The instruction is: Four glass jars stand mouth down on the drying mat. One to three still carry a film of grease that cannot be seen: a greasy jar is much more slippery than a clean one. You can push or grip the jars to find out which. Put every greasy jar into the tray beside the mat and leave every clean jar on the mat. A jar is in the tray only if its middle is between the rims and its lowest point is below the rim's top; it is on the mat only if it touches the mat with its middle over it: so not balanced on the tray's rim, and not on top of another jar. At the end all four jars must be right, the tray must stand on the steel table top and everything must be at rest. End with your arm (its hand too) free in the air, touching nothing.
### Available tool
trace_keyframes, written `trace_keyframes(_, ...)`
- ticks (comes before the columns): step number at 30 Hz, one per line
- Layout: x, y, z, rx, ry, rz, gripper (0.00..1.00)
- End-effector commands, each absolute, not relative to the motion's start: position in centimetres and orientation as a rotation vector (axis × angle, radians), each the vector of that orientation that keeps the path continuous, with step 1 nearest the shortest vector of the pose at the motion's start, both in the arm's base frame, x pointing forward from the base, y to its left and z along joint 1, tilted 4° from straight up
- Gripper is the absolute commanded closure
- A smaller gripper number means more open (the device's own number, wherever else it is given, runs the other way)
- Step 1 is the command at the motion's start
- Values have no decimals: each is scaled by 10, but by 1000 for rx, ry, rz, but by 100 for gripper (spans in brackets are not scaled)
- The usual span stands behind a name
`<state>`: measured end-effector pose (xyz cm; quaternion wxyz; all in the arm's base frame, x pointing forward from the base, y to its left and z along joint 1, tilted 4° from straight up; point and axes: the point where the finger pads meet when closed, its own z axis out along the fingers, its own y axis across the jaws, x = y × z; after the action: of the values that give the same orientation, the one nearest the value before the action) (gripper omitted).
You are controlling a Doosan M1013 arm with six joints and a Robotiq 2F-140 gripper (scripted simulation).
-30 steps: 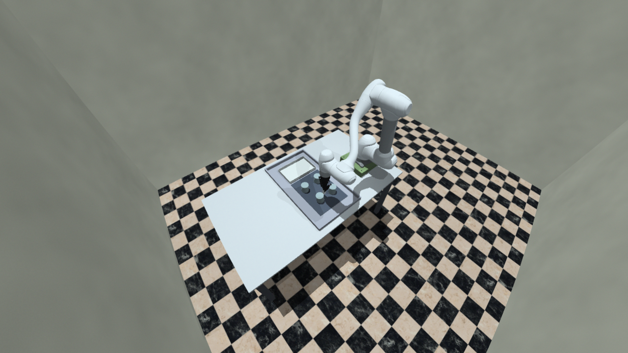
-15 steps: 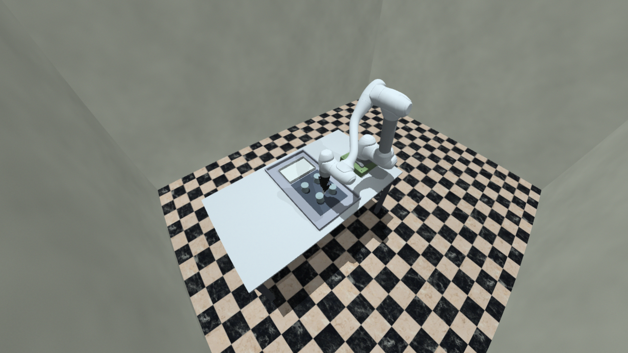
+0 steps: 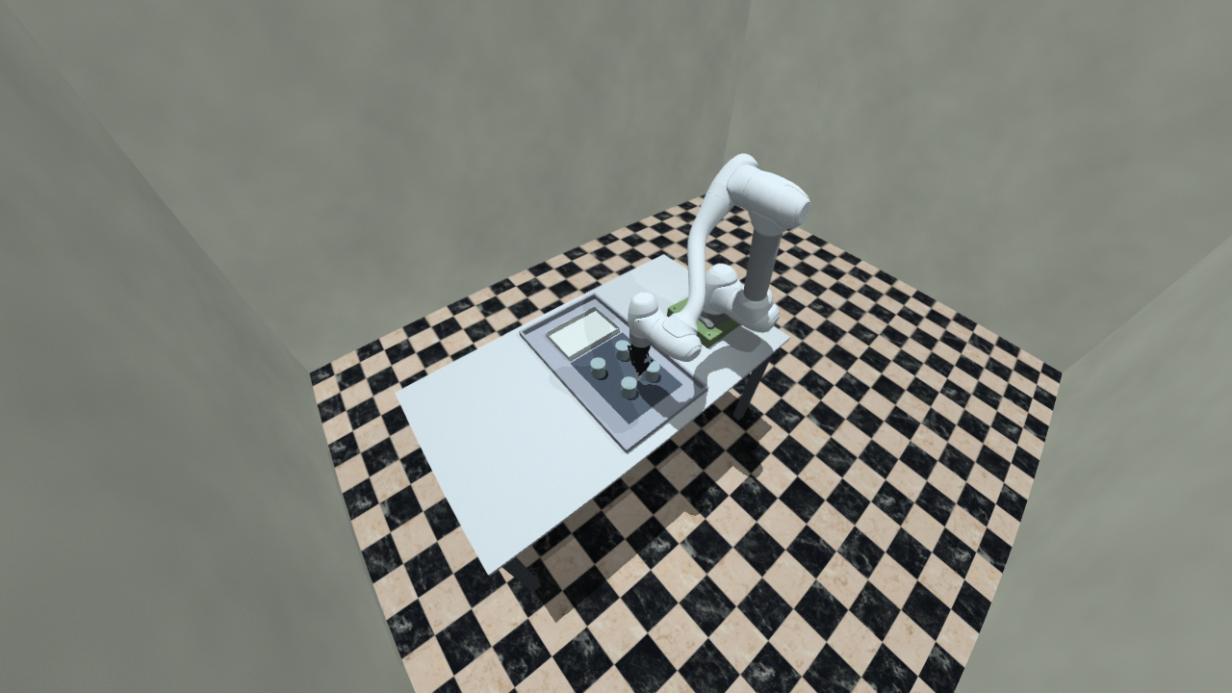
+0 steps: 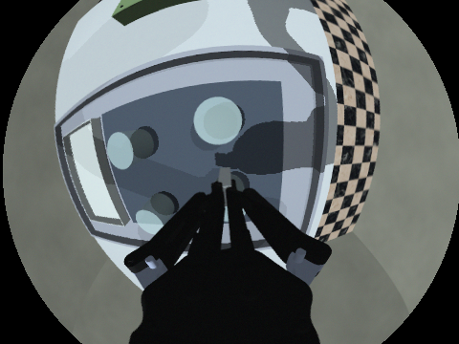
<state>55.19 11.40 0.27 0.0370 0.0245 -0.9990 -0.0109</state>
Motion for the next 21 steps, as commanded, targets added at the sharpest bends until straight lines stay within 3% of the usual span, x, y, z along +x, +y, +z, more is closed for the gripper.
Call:
trace_keyframes(1,543,114,1,75,-3067,-34,100)
trace_keyframes(21,540,114,0,75,-3067,-34,100)
